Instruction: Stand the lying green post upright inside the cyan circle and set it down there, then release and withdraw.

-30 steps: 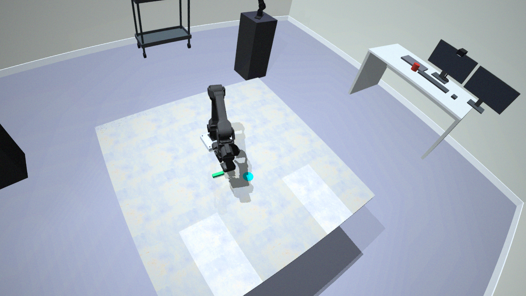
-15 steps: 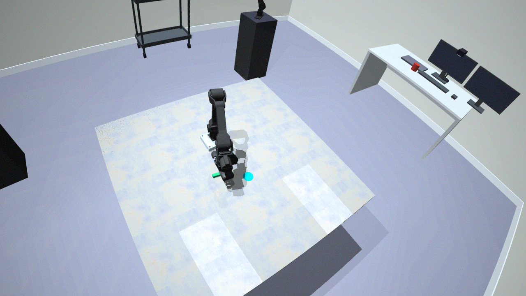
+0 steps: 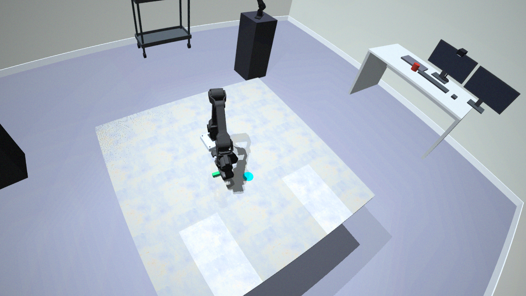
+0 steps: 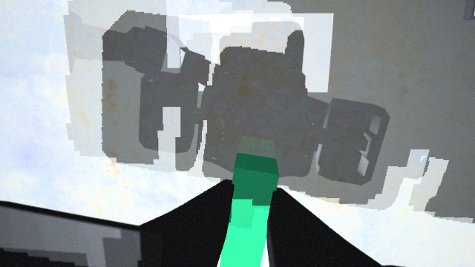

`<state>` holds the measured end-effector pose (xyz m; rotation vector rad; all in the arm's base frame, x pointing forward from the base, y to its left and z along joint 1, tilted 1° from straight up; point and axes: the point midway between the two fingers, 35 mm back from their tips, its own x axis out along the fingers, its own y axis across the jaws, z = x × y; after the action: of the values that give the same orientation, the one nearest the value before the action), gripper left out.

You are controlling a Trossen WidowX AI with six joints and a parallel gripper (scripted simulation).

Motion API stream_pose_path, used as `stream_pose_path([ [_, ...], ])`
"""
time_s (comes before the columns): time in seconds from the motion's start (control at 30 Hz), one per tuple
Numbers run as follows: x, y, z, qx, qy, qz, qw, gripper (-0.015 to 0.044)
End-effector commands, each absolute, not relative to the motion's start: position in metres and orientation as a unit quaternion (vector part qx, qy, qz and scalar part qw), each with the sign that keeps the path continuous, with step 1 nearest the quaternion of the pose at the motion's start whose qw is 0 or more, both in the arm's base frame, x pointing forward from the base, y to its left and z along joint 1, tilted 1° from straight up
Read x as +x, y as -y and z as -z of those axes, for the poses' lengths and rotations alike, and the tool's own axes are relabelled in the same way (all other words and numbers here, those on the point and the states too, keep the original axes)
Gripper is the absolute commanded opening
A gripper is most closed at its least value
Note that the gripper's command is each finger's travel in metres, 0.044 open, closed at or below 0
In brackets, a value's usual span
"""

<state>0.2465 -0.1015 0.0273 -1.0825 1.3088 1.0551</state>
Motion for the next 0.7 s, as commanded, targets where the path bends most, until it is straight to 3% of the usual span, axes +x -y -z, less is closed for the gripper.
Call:
stream_pose_path([
  [0.0, 0.253, 0.103, -0.043, -0.461, -0.546, -0.439, 0.544, 0.0023],
  [0.67, 0.253, 0.102, -0.105, -0.461, -0.546, -0.439, 0.544, 0.0023],
])
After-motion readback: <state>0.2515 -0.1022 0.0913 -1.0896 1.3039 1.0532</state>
